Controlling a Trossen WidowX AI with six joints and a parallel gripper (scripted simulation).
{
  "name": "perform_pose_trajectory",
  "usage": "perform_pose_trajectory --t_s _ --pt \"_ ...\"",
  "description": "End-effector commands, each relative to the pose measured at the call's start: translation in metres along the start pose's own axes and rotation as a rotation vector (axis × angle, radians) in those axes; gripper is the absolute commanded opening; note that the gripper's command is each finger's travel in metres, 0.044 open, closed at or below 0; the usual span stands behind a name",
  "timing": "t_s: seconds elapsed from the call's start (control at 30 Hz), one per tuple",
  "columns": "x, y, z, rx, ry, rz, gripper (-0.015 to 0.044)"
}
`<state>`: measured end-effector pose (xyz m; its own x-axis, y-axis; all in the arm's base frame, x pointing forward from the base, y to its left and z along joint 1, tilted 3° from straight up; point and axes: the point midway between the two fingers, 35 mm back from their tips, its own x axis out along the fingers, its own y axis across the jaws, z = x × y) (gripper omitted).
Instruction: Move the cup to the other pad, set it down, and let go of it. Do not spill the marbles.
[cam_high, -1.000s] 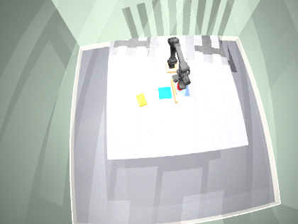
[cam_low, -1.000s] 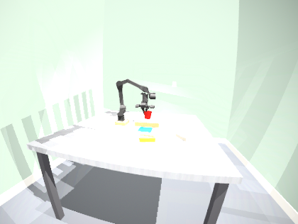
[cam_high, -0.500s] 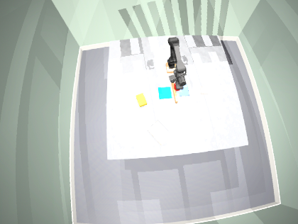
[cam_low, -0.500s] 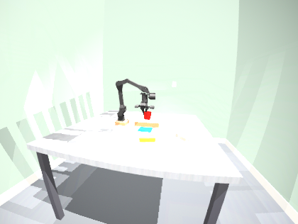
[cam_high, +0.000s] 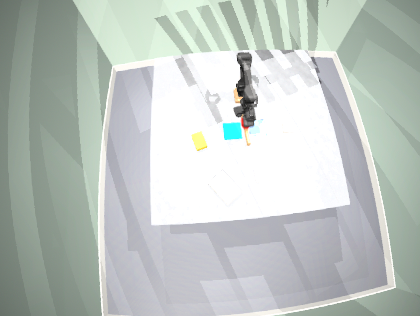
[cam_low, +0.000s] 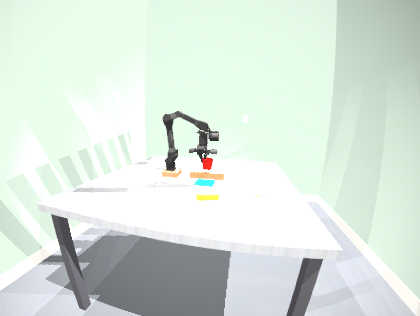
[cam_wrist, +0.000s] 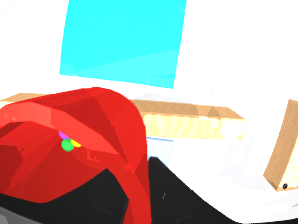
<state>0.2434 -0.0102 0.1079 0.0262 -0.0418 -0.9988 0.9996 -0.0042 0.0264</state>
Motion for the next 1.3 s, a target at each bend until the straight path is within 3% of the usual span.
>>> perform_pose_trajectory --t_s 0.0,1.27 --pt "-0.001 0.000 0.009 -0.006 -0.006 -0.001 0.0000" --pt "-0.004 0.002 0.080 -0.006 -0.013 0.000 0.0000"
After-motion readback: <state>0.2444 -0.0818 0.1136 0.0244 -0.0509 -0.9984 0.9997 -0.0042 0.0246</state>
